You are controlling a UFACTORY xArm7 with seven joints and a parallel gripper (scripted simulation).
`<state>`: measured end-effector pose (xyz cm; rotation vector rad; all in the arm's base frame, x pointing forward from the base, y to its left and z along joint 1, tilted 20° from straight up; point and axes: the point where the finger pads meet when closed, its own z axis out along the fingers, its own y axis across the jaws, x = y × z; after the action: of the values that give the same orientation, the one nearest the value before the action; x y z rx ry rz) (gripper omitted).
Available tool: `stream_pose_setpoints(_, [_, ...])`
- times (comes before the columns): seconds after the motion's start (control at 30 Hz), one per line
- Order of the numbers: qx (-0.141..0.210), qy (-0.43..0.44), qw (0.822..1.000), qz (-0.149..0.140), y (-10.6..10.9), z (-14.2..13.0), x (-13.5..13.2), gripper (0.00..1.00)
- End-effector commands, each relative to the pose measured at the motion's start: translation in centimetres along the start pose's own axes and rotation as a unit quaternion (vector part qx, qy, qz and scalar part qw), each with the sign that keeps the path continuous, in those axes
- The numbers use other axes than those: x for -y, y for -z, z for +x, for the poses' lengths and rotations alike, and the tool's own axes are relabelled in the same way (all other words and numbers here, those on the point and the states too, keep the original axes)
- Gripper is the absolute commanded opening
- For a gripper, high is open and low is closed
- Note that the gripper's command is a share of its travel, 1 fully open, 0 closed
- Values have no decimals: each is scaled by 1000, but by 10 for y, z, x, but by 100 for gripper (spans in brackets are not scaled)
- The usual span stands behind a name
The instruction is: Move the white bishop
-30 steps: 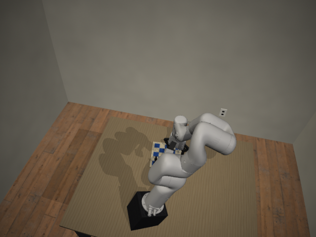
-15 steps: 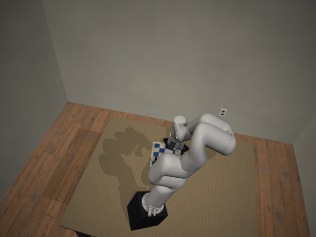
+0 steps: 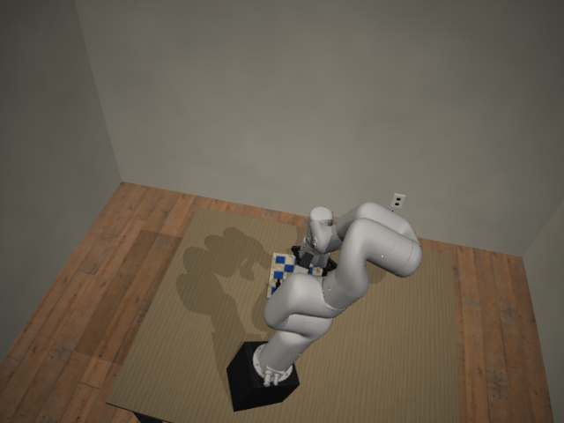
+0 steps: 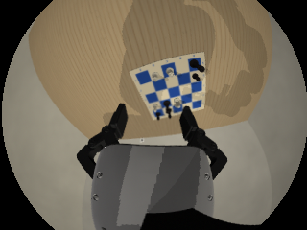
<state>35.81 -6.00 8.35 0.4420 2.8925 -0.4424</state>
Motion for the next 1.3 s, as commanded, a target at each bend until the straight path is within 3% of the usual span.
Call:
stream_pose_setpoints(0.0, [2,-58,998,1,-2,-2,0,100])
stream_pose_setpoints(0.27, [1,-253,967,0,-15,-2,1,100])
stream_pose_setpoints(0.33, [1,-253,967,0,-15,-2,1,100])
stream_pose_setpoints(0.37, [2,-317,948,1,-17,-2,1,100])
stream_pose_setpoints(0.57, [-7,-431,902,-4,-28,-2,0,100])
stream_pose_setpoints(0.83, [-16,-584,812,-6,-37,0,-1,100])
stream_pose_setpoints(0.9, [-16,-584,812,-6,-37,0,-1,100])
stream_pose_setpoints(0.93, [-13,-635,772,-4,-38,0,-1,100])
stream_pose_setpoints(1.1, [0,-698,716,0,-39,0,-1,100])
stream_pose_setpoints(1.13, [0,-698,716,0,-39,0,-1,37])
stream_pose_setpoints(1.27, [0,-698,716,0,-39,0,-1,37])
